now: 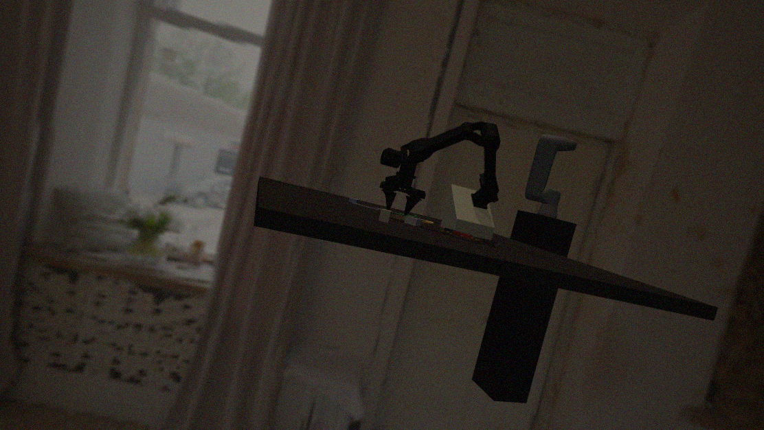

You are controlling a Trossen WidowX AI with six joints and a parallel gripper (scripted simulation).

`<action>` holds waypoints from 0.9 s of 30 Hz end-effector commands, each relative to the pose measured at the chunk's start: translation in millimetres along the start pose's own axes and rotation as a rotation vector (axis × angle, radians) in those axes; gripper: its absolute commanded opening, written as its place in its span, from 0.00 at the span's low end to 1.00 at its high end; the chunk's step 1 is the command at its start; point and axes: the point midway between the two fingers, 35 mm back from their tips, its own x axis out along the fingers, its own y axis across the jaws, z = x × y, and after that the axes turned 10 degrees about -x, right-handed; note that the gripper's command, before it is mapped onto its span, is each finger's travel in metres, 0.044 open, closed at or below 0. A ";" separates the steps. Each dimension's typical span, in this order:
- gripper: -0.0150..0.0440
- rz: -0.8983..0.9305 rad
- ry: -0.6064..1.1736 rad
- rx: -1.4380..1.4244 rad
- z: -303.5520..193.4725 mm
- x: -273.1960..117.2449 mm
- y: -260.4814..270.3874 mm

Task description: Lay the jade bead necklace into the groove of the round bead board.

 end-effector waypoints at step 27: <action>0.51 -0.021 -0.019 0.294 0.8 -17.5 -12.1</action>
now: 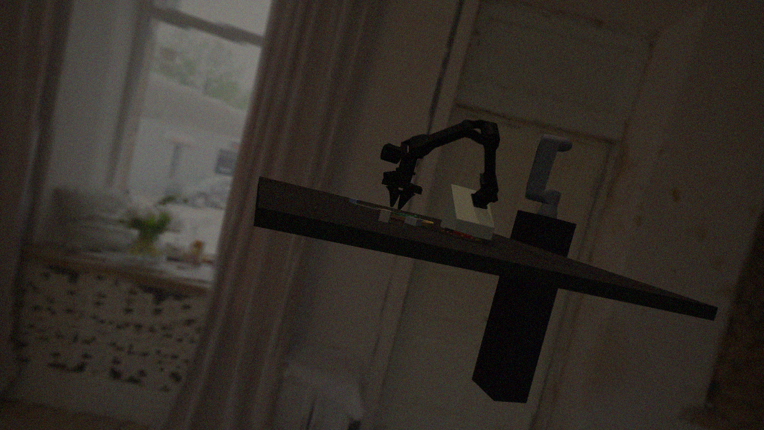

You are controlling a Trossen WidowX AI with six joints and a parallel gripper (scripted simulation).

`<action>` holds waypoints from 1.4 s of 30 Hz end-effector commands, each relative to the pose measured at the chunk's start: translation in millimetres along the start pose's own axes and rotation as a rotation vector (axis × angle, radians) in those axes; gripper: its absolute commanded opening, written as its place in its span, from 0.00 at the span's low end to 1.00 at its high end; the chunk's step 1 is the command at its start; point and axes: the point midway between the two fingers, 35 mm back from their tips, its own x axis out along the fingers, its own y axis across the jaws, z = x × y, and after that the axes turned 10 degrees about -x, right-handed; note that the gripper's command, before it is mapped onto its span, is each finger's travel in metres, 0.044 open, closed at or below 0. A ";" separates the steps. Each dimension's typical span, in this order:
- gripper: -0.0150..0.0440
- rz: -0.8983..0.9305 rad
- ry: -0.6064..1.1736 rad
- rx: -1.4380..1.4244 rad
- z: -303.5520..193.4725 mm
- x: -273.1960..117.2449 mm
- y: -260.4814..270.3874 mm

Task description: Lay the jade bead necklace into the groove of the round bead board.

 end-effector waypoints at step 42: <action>0.46 0.008 0.026 0.663 0.2 16.3 -6.4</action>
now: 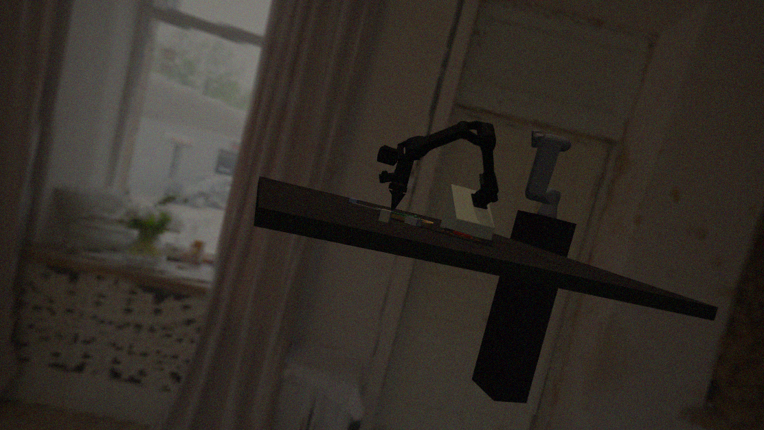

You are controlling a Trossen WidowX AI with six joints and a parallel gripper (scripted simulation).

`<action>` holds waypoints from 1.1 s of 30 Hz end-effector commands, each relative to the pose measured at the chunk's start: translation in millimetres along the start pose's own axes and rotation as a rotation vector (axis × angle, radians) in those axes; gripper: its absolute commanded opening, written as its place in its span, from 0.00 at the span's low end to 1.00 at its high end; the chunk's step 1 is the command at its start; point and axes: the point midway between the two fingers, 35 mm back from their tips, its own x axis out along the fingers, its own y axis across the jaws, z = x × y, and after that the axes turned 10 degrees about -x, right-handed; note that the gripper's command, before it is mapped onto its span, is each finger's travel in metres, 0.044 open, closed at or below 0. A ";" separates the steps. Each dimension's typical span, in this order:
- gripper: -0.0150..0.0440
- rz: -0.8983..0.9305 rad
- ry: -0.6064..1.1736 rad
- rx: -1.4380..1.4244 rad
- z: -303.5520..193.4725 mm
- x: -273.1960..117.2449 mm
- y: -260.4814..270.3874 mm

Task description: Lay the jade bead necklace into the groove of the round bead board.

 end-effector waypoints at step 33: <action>0.25 -0.001 0.010 0.011 -2.8 11.3 -2.6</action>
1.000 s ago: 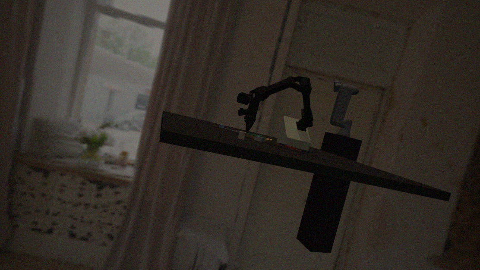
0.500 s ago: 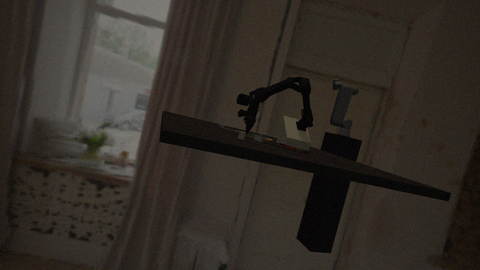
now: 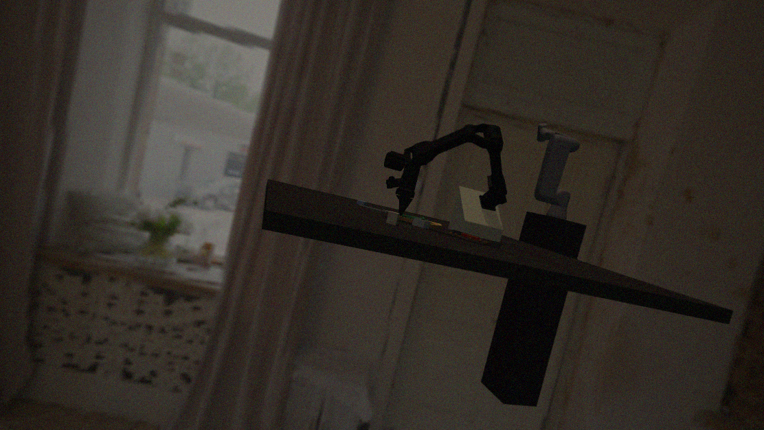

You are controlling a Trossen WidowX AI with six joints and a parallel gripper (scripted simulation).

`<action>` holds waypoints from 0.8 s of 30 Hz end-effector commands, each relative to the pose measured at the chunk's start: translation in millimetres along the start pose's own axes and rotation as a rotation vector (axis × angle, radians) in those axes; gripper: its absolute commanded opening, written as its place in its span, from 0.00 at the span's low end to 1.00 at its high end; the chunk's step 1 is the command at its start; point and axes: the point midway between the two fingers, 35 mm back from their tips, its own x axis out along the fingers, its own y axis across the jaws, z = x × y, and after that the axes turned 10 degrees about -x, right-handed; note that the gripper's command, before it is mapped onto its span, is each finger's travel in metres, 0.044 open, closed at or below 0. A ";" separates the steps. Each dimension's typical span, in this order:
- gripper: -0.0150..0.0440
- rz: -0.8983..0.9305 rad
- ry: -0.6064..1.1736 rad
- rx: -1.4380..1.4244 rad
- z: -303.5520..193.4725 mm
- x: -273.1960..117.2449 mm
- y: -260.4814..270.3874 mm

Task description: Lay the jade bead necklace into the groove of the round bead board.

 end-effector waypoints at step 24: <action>0.25 0.002 0.004 0.010 -3.8 -6.0 -16.2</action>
